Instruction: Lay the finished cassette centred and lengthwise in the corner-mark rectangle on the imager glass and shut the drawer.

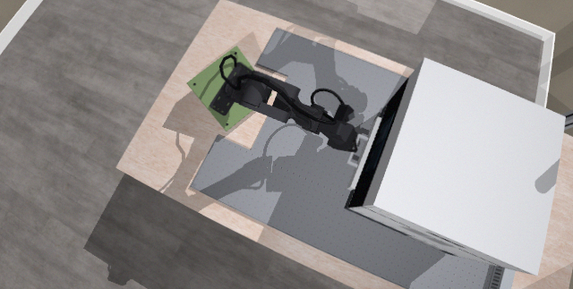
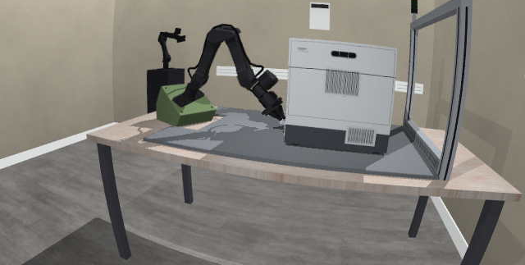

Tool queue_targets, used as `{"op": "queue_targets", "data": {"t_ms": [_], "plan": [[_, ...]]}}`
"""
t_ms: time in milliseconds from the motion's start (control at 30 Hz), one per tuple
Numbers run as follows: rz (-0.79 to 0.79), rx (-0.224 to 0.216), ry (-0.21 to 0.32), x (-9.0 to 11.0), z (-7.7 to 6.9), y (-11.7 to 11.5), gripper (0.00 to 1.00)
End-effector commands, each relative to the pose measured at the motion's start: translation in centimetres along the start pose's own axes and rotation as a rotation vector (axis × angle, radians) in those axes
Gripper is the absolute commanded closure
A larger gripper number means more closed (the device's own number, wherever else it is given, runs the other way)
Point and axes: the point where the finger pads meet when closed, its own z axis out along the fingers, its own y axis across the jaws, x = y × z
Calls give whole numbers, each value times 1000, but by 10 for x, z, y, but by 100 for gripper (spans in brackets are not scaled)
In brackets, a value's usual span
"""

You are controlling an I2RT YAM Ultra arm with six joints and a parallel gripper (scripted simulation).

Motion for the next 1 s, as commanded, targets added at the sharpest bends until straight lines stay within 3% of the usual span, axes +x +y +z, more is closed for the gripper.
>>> {"op": "queue_targets", "data": {"t_ms": [0, 633, 667, 967], "plan": [[0, 12, -17, -2, -8, -1, 100], [0, 12, -17, -2, -8, -1, 100], [0, 12, -17, -2, -8, -1, 65], [2, 13, -9, -1, -3, -4, 65]]}}
